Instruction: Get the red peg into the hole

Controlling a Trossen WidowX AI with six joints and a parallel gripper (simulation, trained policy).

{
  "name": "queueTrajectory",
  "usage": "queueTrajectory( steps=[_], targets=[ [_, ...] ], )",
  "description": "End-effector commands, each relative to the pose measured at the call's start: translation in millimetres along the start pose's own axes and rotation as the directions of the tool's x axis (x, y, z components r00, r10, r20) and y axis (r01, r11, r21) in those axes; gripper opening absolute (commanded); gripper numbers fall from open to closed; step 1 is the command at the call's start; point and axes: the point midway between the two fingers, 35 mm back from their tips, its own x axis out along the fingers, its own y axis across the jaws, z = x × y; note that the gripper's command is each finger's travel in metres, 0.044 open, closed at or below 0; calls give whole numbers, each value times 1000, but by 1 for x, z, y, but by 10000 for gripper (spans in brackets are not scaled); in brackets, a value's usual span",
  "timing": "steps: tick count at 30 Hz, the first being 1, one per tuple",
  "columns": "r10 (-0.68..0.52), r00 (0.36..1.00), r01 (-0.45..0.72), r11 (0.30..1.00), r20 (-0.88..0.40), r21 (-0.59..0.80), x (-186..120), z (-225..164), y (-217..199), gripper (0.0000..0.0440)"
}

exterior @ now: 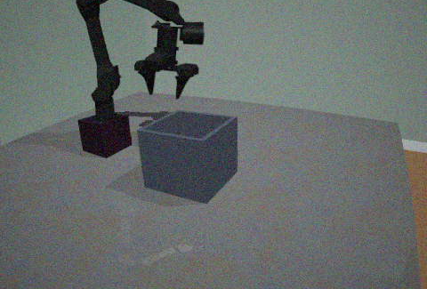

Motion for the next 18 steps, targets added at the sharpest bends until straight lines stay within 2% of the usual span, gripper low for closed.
queueTrajectory(
  steps=[1,18],
  targets=[
    [-22,999,23,999,35,-32,13,1,0,438],
    [-18,994,28,996,112,-87,68,5,8,429]
  ],
)
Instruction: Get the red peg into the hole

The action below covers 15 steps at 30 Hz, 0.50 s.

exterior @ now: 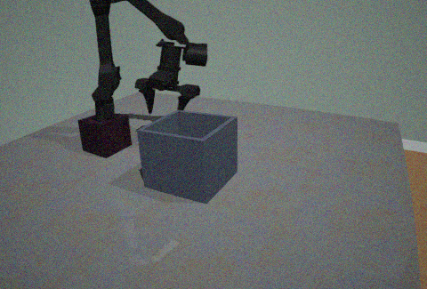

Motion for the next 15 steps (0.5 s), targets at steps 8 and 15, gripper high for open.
queueTrajectory(
  steps=[8,15],
  targets=[
    [20,999,-19,1000,25,-12,33,-2,7,400],
    [28,999,-28,1000,25,1,52,-4,11,314]
  ],
)
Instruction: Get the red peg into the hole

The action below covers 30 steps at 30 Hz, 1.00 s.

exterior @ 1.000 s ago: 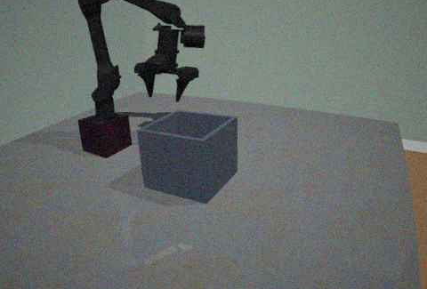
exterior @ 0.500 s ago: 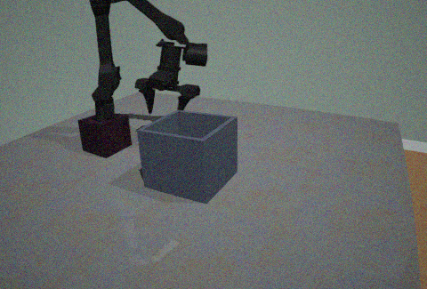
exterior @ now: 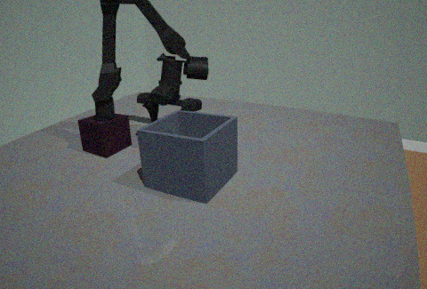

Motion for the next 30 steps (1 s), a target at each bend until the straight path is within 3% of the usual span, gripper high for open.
queueTrajectory(
  steps=[1,11,13,30],
  targets=[
    [3,1000,-3,1000,2,11,12,-2,2,289],
    [30,999,-30,1000,-21,-8,26,-13,18,35],
    [38,999,-38,999,-26,-15,27,-15,21,0],
    [144,987,-142,989,-77,32,-1,-27,56,0]
  ],
)
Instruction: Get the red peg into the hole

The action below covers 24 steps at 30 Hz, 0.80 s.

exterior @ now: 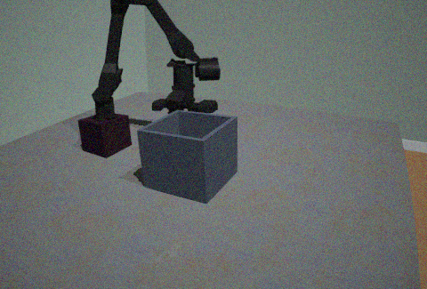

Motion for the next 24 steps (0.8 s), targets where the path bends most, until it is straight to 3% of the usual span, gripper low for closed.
queueTrajectory(
  steps=[1,24],
  targets=[
    [39,999,-38,999,-17,18,-10,-4,12,0],
    [270,960,-268,963,-75,32,-91,-7,82,0]
  ],
)
